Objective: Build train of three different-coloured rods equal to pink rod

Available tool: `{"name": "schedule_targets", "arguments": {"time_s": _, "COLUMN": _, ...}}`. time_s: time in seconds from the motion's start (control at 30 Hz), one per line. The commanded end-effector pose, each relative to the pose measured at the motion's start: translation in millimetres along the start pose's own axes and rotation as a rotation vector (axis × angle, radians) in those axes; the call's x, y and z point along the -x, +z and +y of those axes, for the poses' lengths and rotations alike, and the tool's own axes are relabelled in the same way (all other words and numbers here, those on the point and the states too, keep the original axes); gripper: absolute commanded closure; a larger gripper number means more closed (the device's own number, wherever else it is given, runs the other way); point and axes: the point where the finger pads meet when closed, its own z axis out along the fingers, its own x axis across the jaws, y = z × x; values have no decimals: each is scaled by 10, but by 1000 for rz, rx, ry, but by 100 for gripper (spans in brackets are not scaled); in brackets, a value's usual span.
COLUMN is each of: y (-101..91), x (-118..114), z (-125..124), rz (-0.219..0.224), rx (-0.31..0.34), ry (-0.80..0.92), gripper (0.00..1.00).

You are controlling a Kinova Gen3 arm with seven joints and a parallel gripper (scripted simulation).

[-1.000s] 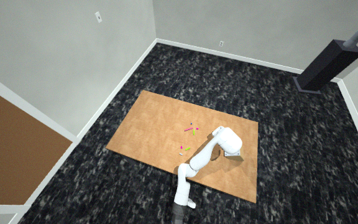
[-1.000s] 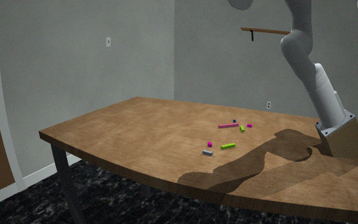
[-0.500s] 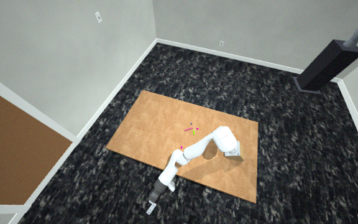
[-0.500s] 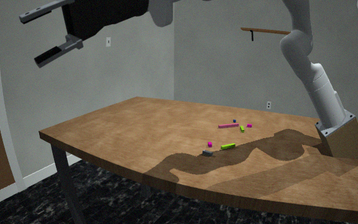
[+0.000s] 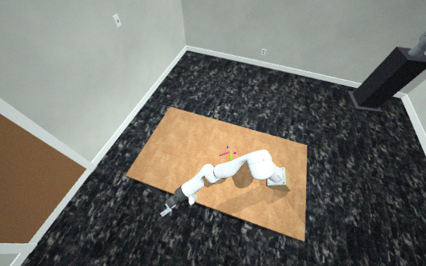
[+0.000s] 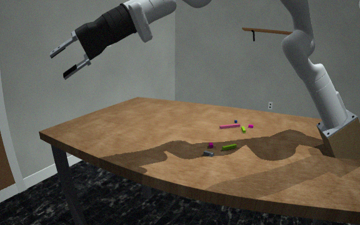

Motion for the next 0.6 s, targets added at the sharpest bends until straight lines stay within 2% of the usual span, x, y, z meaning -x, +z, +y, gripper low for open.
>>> {"name": "schedule_targets", "arguments": {"time_s": 0.0, "y": -30, "x": 257, "z": 326, "rz": -49, "rx": 56, "ry": 30, "gripper": 0}}
{"name": "schedule_targets", "arguments": {"time_s": 0.37, "y": -360, "x": 1239, "z": 1326, "rz": -242, "rx": 252, "ry": 155, "gripper": 0}}
{"name": "schedule_targets", "arguments": {"time_s": 0.43, "y": -360, "x": 1239, "z": 1326, "rz": -242, "rx": 252, "ry": 155, "gripper": 0}}
{"name": "schedule_targets", "arguments": {"time_s": 0.47, "y": -474, "x": 1473, "z": 1512, "rz": -288, "rx": 293, "ry": 187, "gripper": 0}}
{"name": "schedule_targets", "arguments": {"time_s": 0.57, "y": -608, "x": 1721, "z": 1690, "rz": -335, "rx": 334, "ry": 222, "gripper": 0}}
